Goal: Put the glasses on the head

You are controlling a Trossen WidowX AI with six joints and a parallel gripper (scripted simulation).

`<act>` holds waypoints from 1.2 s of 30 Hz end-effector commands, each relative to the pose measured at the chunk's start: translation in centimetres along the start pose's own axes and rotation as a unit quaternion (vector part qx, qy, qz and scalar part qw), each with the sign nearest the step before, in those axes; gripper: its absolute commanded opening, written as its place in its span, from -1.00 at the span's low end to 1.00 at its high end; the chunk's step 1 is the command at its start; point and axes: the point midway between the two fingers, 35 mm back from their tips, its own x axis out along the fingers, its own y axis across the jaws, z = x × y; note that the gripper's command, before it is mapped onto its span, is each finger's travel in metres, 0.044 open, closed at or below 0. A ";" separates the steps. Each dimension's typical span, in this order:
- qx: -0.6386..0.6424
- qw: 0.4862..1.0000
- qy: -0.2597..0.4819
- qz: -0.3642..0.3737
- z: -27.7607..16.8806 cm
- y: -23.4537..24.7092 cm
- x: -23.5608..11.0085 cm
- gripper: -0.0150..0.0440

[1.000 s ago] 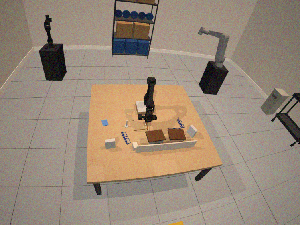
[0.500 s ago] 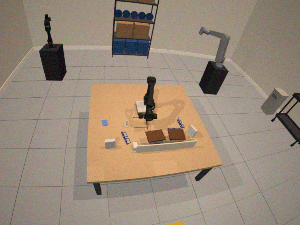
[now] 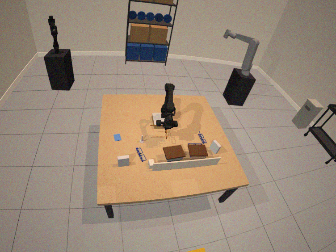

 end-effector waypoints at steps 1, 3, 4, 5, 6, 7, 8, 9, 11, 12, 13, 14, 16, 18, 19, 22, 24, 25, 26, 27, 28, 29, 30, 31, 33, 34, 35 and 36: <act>-0.009 1.000 0.001 0.002 -0.1 -0.2 -0.3 -0.49; -0.027 1.000 -0.001 0.008 0.0 -0.4 -0.3 -0.49; -0.038 0.999 -0.002 0.012 0.0 -0.5 -0.3 -0.49; -0.049 0.999 -0.003 0.017 0.0 -0.7 -0.3 -0.49; -0.061 0.998 -0.005 0.021 0.0 -0.8 -0.3 -0.49; -0.073 0.997 -0.007 0.025 0.1 -1.0 -0.3 -0.49; -0.085 0.996 -0.009 0.029 0.1 -1.1 -0.3 -0.49; -0.096 0.995 -0.011 0.033 0.1 -1.3 -0.4 -0.49; -0.120 0.992 -0.016 0.041 0.1 -1.6 -0.4 -0.49; -0.131 0.990 -0.019 0.045 0.2 -1.8 -0.4 -0.49; -0.143 0.988 -0.022 0.048 0.2 -1.9 -0.4 -0.49; -0.155 0.986 -0.025 0.052 0.2 -2.1 -0.5 -0.49; -0.178 0.982 -0.031 0.058 0.3 -2.4 -0.5 -0.49; -0.201 0.977 -0.039 0.064 0.3 -2.7 -0.6 -0.49; -0.212 0.974 -0.043 0.067 0.3 -2.9 -0.6 -0.49; -0.246 0.965 -0.055 0.075 0.4 -3.4 -0.7 -0.49; -0.269 0.958 -0.064 0.079 0.4 -3.7 -0.8 -0.49; -0.280 0.954 -0.069 0.081 0.4 -3.9 -0.8 -0.49; -0.291 0.950 -0.074 0.082 0.4 -4.1 -0.8 -0.49; -0.302 0.946 -0.079 0.084 0.4 -4.2 -0.9 -0.49; -0.313 0.942 -0.084 0.085 0.5 -4.4 -0.9 -0.49; -0.324 0.938 -0.089 0.086 0.5 -4.6 -1.0 -0.49; -0.335 0.933 -0.095 0.087 0.5 -4.8 -1.0 -0.49; -0.346 0.929 -0.100 0.088 0.5 -4.9 -1.1 -0.49; -0.368 0.919 -0.111 0.088 0.5 -5.3 -1.1 -0.49; -0.378 0.914 -0.116 0.088 0.5 -5.5 -1.2 -0.49; -0.389 0.909 -0.122 0.088 0.5 -5.7 -1.2 -0.49; -0.399 0.904 -0.128 0.088 0.5 -5.8 -1.3 -0.49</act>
